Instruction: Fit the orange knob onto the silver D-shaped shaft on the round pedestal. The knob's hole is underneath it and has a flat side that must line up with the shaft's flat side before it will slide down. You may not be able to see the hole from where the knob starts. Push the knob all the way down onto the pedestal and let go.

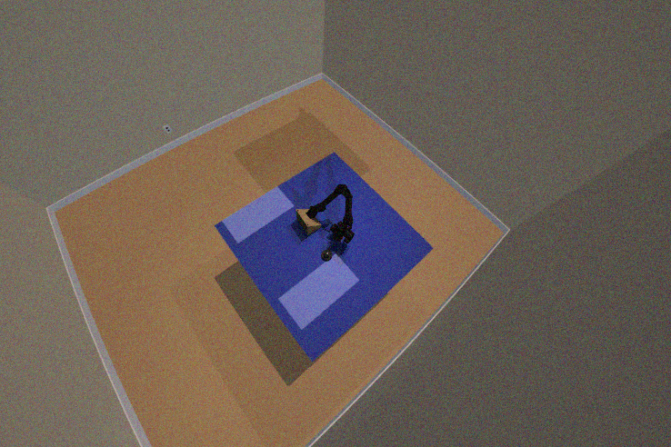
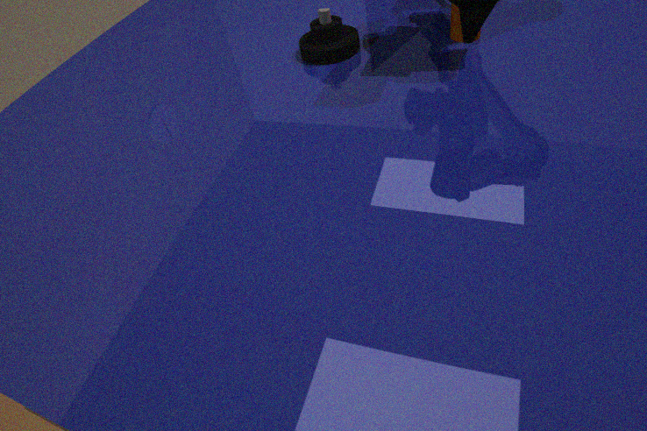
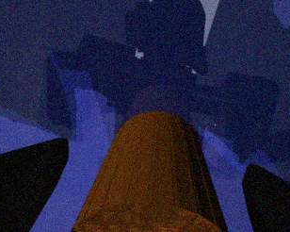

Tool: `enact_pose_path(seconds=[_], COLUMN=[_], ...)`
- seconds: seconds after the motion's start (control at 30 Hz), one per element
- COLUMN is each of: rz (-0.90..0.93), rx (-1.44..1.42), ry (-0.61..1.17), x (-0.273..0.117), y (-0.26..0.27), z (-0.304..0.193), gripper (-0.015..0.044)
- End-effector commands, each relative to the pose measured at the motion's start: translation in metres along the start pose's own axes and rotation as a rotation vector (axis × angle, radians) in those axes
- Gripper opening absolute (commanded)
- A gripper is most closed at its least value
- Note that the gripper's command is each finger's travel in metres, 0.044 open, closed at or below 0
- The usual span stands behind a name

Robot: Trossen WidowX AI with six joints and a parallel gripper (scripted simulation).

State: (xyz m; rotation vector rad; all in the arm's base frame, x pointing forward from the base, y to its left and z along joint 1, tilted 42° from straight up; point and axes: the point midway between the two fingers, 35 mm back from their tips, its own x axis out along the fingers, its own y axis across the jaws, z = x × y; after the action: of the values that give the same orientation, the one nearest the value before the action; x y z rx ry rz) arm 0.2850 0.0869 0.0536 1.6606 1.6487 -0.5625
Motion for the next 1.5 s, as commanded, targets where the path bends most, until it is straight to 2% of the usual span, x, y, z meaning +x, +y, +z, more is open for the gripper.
enact_pose_path(seconds=[0.0,0.17,0.33,0.53,1.47], rz=[0.002,0.002,0.002,0.039,0.016], rx=[0.003,0.003,0.003,-0.056,-0.026], ry=[0.003,0.003,0.003,-0.01,-0.023], x=[0.001,0.001,0.001,-0.006,-0.084], y=[0.0,0.0,0.0,0.008,0.018], z=[0.0,0.0,0.0,0.003,0.012], gripper=[0.0309,0.0177,0.0144,0.0,0.0])
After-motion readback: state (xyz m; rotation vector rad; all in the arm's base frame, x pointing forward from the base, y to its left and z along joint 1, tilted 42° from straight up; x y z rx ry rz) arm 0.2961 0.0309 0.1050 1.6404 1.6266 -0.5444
